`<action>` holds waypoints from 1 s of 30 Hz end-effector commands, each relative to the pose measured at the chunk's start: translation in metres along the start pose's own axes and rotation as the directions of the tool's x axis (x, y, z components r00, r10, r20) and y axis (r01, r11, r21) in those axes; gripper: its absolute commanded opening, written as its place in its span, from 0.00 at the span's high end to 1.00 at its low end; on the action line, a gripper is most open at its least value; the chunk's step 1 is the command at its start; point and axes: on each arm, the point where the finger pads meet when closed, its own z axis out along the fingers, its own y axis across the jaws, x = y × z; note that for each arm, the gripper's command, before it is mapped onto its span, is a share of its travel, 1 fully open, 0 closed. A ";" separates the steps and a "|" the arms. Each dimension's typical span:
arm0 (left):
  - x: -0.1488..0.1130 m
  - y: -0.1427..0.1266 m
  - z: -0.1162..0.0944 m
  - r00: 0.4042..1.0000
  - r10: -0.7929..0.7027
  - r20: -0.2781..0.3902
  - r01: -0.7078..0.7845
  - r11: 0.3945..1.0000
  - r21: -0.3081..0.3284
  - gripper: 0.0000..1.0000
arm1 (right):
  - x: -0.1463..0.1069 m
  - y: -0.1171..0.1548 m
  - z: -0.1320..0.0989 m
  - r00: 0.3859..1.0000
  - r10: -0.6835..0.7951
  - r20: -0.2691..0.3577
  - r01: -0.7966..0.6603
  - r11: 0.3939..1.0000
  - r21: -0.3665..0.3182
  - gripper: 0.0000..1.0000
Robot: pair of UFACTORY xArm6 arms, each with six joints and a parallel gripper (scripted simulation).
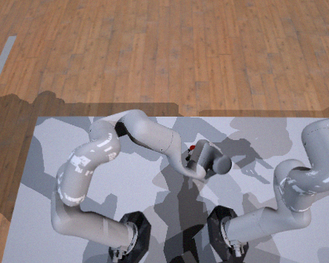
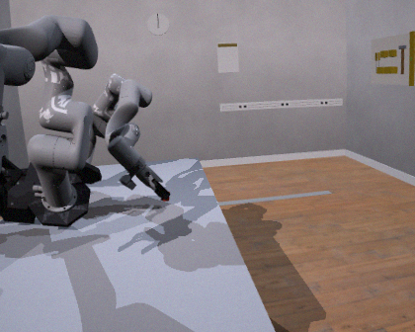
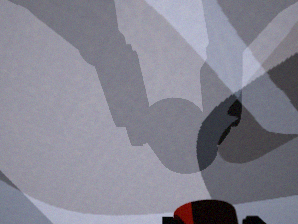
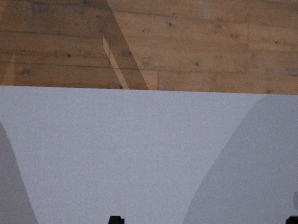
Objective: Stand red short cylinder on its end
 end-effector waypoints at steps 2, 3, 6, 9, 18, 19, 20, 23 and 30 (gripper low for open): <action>0.002 -0.001 -0.002 0.994 -0.003 0.107 0.003 1.000 0.004 0.66 | 0.001 0.000 -0.002 1.000 0.000 -0.005 0.000 1.000 0.000 0.00; 0.002 -0.001 -0.002 0.994 -0.003 0.107 0.003 1.000 0.004 0.66 | 0.001 0.000 -0.002 1.000 0.000 -0.005 0.000 1.000 0.000 0.00; 0.002 -0.001 -0.002 0.994 -0.003 0.107 0.003 1.000 0.004 0.66 | 0.001 0.000 -0.002 1.000 0.000 -0.005 0.000 1.000 0.000 0.00; 0.002 -0.001 -0.002 0.994 -0.003 0.107 0.003 1.000 0.004 0.66 | 0.001 0.000 -0.002 1.000 0.000 -0.005 0.000 1.000 0.000 0.00; 0.004 -0.001 0.001 0.994 -0.003 0.108 0.003 1.000 0.004 0.66 | 0.001 0.000 -0.002 1.000 0.000 -0.005 0.000 1.000 0.000 0.00; 0.004 -0.001 0.002 0.994 -0.003 0.107 0.003 1.000 0.004 0.66 | 0.001 0.000 -0.002 1.000 0.000 -0.005 0.000 1.000 0.000 0.00; 0.005 -0.001 0.003 0.994 -0.003 0.108 0.003 1.000 0.004 0.66 | 0.001 0.000 -0.002 1.000 0.000 -0.005 0.000 1.000 0.000 0.00; 0.008 -0.001 0.007 0.994 -0.003 0.108 0.003 1.000 0.004 0.66 | 0.001 0.000 -0.002 1.000 0.000 -0.005 0.000 1.000 0.000 0.00; 0.013 -0.001 0.014 0.994 -0.003 0.107 0.003 1.000 0.004 0.66 | 0.001 0.000 -0.002 1.000 0.000 -0.005 0.000 1.000 0.000 0.00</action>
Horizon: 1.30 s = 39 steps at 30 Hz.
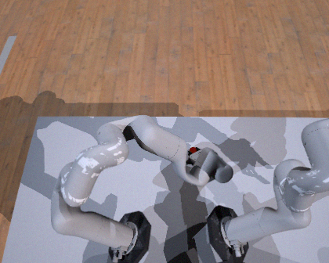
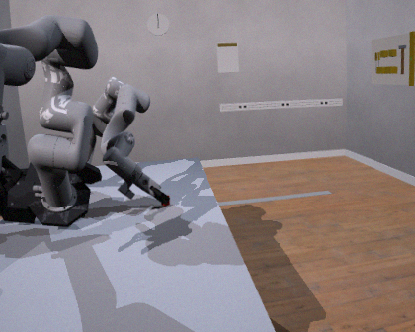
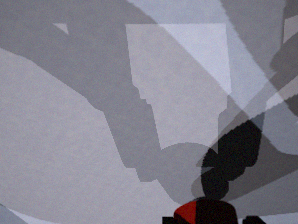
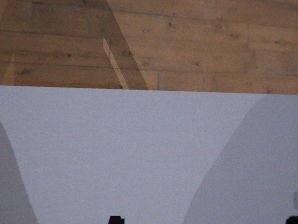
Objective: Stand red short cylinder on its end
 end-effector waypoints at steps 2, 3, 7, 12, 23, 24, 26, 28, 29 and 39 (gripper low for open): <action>0.002 -0.002 0.003 1.000 -0.004 0.001 0.004 1.000 0.003 0.66 | 0.001 0.000 -0.002 1.000 0.000 -0.005 0.000 1.000 0.000 0.00; 0.002 -0.002 0.003 1.000 -0.004 0.001 0.004 1.000 0.003 0.66 | 0.001 0.000 -0.002 1.000 0.000 -0.005 0.000 1.000 0.000 0.00; 0.003 -0.002 0.004 1.000 -0.004 0.001 0.004 1.000 0.003 0.66 | 0.001 0.000 -0.002 1.000 0.000 -0.005 0.000 1.000 0.000 0.00; 0.003 -0.002 0.004 1.000 -0.004 0.001 0.004 1.000 0.003 0.66 | 0.001 0.000 -0.002 1.000 0.000 -0.005 0.000 1.000 0.000 0.00; 0.003 -0.002 0.004 1.000 -0.004 0.001 0.004 1.000 0.003 0.00 | 0.001 0.000 -0.002 1.000 0.000 -0.005 0.000 1.000 0.000 0.00; 0.003 -0.002 0.004 1.000 -0.004 0.001 0.004 1.000 0.003 0.00 | 0.001 0.000 -0.002 1.000 0.000 -0.005 0.000 1.000 0.000 0.00; 0.003 -0.002 0.004 1.000 -0.004 0.001 0.004 1.000 0.003 0.00 | 0.001 0.000 -0.002 1.000 0.000 -0.005 0.000 1.000 0.000 0.00; 0.003 -0.002 0.004 1.000 -0.004 0.001 0.004 1.000 0.003 0.00 | 0.001 0.000 -0.002 1.000 0.000 -0.005 0.000 1.000 0.000 0.00; 0.003 -0.002 0.004 1.000 -0.004 0.001 0.004 1.000 0.003 0.00 | 0.001 0.000 -0.002 1.000 0.000 -0.005 0.000 1.000 0.000 0.00; 0.003 -0.002 0.004 1.000 -0.004 0.001 0.004 1.000 0.003 0.00 | 0.001 0.000 -0.002 1.000 0.000 -0.005 0.000 1.000 0.000 0.00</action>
